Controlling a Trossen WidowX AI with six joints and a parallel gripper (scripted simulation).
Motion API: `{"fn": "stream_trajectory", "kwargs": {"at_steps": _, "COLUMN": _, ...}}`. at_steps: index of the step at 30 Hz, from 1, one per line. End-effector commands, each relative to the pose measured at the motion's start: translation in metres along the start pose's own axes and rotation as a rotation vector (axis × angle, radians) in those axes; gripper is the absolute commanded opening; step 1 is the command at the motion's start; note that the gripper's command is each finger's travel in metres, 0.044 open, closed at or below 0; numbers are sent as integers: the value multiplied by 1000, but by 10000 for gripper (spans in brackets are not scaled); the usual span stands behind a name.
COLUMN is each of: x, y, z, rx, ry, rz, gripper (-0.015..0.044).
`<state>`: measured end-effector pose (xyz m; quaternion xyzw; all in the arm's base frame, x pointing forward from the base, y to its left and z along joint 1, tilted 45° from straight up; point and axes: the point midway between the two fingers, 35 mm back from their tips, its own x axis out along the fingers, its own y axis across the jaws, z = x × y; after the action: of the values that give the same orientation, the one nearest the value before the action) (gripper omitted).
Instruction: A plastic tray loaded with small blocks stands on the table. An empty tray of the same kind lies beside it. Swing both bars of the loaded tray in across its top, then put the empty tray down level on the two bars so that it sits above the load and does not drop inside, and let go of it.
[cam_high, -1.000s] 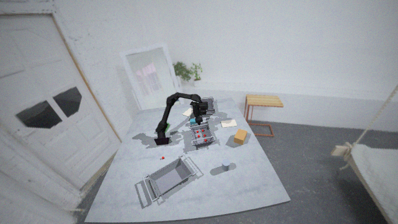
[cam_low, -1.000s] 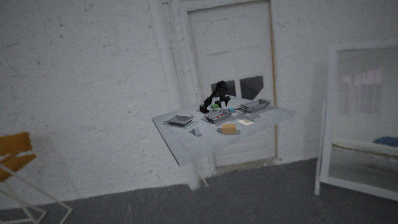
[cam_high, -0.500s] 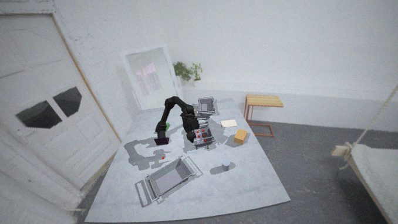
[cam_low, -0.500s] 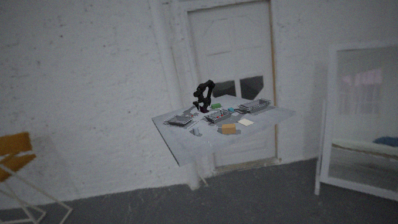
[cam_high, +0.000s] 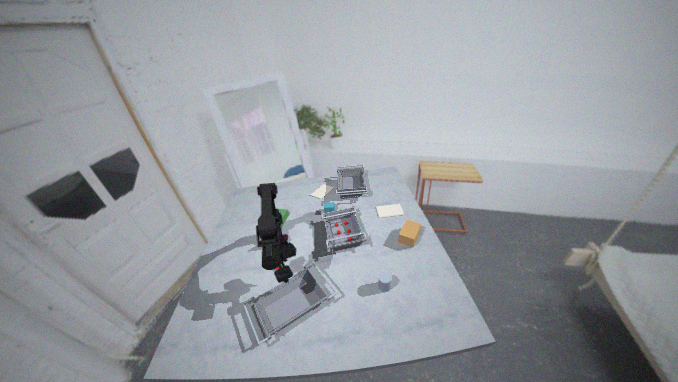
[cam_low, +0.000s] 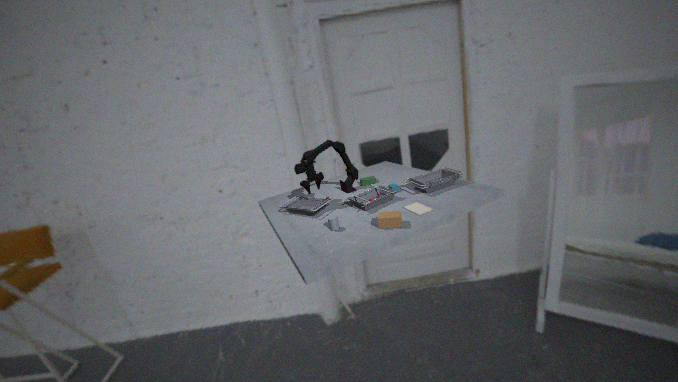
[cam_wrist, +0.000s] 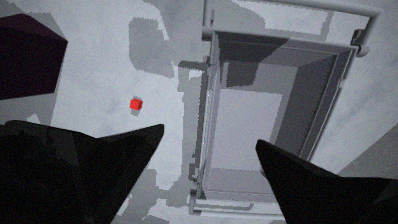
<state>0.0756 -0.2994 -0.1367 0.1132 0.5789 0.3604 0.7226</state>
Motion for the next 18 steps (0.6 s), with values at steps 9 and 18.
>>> {"fn": "stream_trajectory", "kwargs": {"at_steps": 9, "x": 17, "y": 3, "z": -29, "rx": -65, "ry": -9, "rz": 29, "gripper": 440}}
{"fn": "stream_trajectory", "kwargs": {"at_steps": 18, "x": 53, "y": 1, "z": -28, "rx": -65, "ry": -10, "rz": 29, "gripper": 440}}
